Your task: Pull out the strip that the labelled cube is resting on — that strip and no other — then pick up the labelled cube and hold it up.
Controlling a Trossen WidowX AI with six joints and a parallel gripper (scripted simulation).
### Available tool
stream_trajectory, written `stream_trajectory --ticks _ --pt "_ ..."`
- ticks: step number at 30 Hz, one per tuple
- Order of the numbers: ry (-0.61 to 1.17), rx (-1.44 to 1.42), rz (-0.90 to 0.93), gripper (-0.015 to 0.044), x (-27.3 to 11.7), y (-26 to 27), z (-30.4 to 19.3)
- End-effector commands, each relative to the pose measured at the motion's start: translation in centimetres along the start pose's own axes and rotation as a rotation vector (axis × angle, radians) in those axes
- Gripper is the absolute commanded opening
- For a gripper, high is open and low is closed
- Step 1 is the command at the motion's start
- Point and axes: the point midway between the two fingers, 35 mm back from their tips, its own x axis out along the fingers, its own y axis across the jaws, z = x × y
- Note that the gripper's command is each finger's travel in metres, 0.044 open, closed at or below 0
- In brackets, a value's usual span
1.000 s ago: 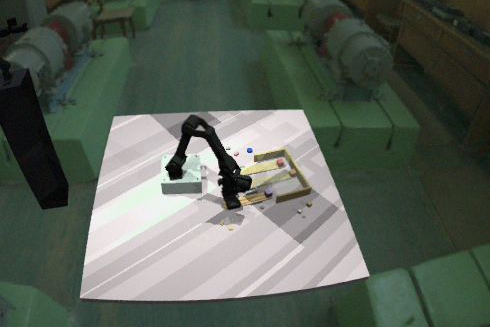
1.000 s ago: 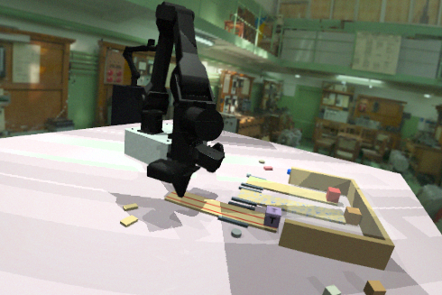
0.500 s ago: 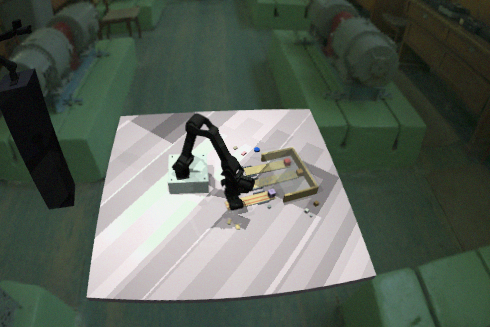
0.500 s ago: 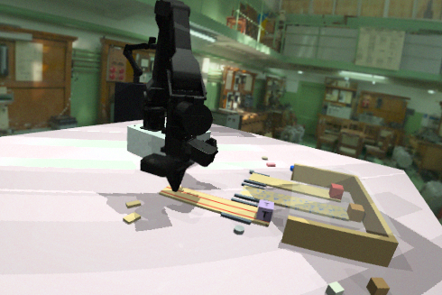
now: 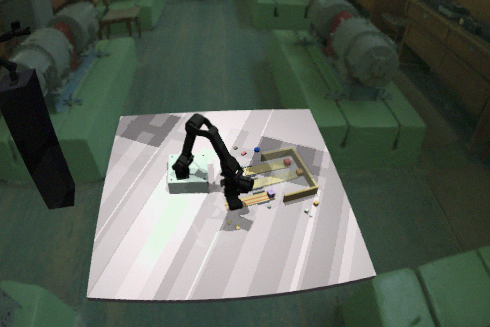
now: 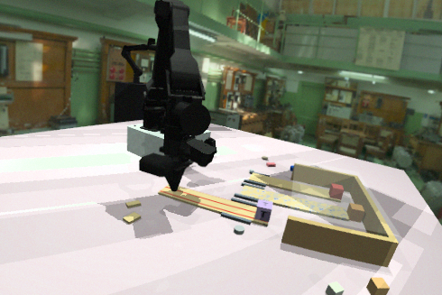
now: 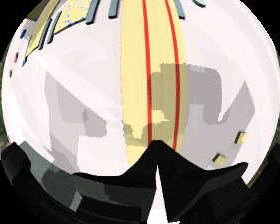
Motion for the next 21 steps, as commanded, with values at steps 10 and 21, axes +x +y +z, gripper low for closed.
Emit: stream_trajectory --ticks 10,21 --pt "0.023 0.0 0.015 0.0 0.45 0.49 -0.8" --pt "0.004 0.001 0.001 0.0 -0.5 -0.05 0.03"
